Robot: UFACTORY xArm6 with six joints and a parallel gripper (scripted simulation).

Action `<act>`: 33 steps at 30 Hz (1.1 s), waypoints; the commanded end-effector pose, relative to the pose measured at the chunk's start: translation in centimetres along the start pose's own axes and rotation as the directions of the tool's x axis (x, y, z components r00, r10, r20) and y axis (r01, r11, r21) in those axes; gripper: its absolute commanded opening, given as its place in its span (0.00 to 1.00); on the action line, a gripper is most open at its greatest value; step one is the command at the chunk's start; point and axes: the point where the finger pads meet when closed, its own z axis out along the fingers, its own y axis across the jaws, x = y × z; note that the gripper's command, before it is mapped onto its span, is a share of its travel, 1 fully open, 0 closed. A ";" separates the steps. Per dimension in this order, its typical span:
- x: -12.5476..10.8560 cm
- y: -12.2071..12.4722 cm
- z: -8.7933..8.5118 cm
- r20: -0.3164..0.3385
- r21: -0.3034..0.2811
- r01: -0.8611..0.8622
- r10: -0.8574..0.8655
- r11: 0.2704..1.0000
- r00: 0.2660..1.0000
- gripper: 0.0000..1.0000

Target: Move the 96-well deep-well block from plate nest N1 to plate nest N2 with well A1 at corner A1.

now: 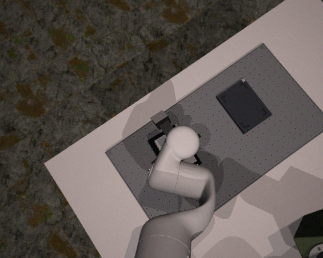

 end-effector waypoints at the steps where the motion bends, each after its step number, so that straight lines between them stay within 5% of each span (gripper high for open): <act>1: 0.1 0.0 -0.5 -0.003 0.000 0.001 -0.001 1.000 1.000 0.00; 19: 0.1 0.0 -1.0 -0.003 0.000 0.001 -0.001 1.000 1.000 0.00; 33: 0.1 0.0 -3.0 -0.003 0.000 0.001 -0.001 1.000 1.000 0.00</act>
